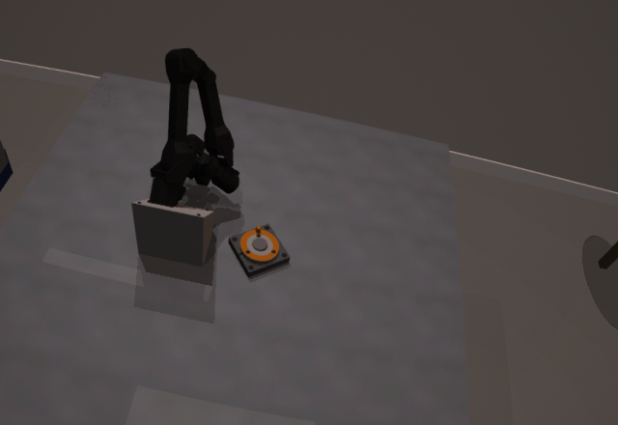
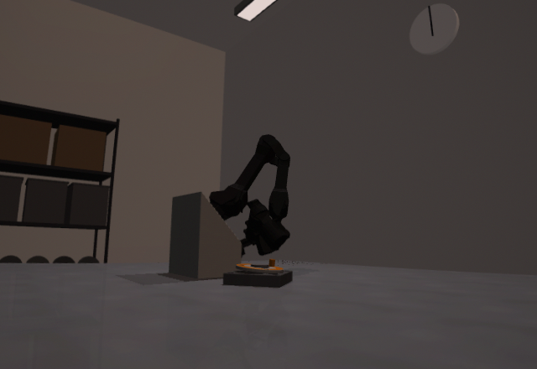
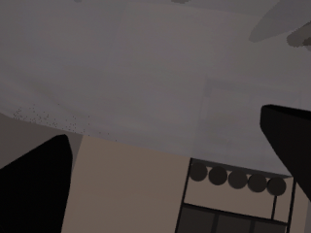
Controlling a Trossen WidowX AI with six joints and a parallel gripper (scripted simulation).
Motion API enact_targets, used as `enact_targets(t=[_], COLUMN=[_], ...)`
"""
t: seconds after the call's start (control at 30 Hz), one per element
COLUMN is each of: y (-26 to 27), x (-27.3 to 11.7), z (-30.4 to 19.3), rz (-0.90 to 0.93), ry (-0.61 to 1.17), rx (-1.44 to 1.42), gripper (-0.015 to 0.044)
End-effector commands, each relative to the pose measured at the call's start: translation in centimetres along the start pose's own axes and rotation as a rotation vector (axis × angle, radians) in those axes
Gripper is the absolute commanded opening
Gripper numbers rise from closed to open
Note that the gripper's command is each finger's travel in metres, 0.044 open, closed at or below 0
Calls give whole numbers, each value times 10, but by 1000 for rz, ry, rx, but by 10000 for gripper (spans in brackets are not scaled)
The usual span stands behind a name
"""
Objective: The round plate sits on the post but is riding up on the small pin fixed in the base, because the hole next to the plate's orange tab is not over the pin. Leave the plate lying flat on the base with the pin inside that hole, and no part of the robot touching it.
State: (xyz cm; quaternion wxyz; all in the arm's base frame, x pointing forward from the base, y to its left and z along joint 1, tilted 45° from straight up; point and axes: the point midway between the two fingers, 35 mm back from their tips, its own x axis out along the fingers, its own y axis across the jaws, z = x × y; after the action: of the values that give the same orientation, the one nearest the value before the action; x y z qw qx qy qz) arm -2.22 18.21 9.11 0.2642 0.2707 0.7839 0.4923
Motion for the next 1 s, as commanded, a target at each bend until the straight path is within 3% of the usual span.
enact_targets(t=[0.0,0.17,0.33,0.47,0.6,0.77,0.83,0.97], y=[0,8,35,45,50,16,10,-32], x=[1,0,-25,-69,-106,-179,-190,-260], z=[-2,-11,18,61,88,122,125,133], rz=[6,56,98,31,-23,-206,-231,-382], ry=[5,5,-145,-343,-487,-671,-693,-812], rx=[6,39,-17,-106,-178,-124,-113,-25], gripper=[374,242,111,6,0,0,0,0])
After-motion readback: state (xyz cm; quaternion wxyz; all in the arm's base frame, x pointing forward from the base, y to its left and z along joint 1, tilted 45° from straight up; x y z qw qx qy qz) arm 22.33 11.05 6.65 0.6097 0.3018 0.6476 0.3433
